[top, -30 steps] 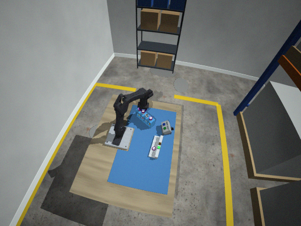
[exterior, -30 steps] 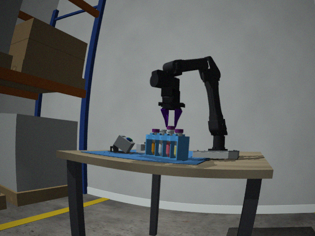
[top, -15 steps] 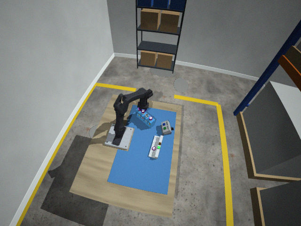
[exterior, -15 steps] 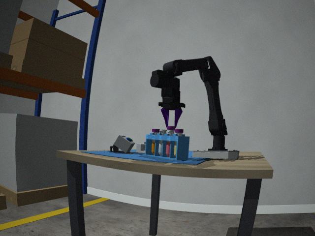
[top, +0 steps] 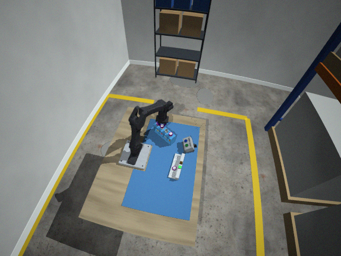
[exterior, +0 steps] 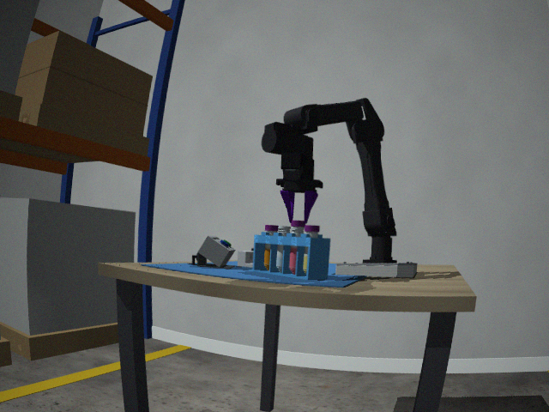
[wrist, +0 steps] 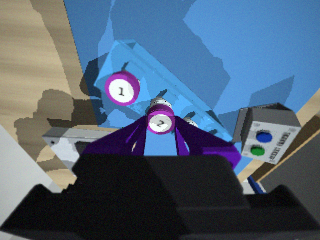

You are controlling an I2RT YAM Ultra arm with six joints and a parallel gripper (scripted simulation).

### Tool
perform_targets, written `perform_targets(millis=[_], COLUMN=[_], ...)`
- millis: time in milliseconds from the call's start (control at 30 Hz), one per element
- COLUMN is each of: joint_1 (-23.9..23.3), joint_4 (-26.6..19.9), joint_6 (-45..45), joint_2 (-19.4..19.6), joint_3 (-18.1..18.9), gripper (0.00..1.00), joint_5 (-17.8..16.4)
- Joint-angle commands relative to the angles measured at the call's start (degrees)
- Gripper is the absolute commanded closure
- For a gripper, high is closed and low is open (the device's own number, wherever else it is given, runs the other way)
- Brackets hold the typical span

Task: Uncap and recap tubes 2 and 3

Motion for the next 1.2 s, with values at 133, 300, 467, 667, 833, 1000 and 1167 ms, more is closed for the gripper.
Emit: perform_targets(millis=[133, 300, 467, 667, 833, 1000, 1167], joint_1=[0.1, 0.1, 0.11, 0.1, 0.08, 0.07, 0.03], joint_4=[0.25, 0.23, 0.22, 0.43, 1.02, 1.31, 1.87], joint_6=[0.11, 0.11, 0.12, 0.11, 0.09, 0.08, 0.04], joint_2=[-0.24, -0.16, -0.12, -0.11, -0.14, -0.12, -0.05], joint_3=[0.67, 0.77, 0.81, 0.6, -0.01, -0.27, -0.77], gripper=[1.0, 1.0, 1.0, 1.0, 1.0, 1.0, 1.0], joint_5=[-0.03, -0.03, -0.03, -0.03, -0.03, -0.03, -0.03])
